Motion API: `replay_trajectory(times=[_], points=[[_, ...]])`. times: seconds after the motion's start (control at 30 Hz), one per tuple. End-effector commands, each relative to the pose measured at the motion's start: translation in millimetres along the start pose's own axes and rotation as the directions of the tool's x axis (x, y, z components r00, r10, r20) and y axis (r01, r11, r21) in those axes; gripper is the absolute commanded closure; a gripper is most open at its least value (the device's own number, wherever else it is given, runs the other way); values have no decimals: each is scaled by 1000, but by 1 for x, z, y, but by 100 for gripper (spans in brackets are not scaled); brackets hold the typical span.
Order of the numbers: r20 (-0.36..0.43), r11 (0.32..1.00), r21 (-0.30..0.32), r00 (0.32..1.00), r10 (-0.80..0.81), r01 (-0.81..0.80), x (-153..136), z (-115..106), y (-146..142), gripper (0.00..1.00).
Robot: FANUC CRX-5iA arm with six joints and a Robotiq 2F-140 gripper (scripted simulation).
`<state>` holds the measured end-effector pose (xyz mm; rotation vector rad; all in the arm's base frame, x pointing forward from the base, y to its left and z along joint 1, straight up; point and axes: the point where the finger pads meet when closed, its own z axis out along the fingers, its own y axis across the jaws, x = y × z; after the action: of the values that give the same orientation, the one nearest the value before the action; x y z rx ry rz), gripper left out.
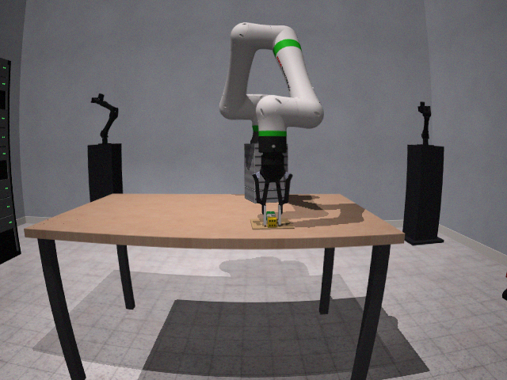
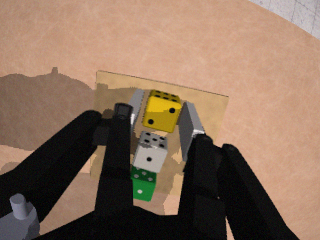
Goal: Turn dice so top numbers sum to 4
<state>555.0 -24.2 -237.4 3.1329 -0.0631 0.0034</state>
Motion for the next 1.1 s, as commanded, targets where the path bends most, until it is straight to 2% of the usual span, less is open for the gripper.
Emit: replay_trajectory(times=[0.0,0.23,0.3,0.53,0.77,0.8,1.07], points=[[0,1000,0,1000,0,0,0,-9,0,72],[0,1000,0,1000,0,0,0,-44,0,72],[0,1000,0,1000,0,0,0,-44,0,72],[0,1000,0,1000,0,0,0,-77,0,72],[0,1000,0,1000,0,0,0,-85,0,72],[0,1000,0,1000,0,0,0,-85,0,0],[0,1000,0,1000,0,0,0,-85,0,0]])
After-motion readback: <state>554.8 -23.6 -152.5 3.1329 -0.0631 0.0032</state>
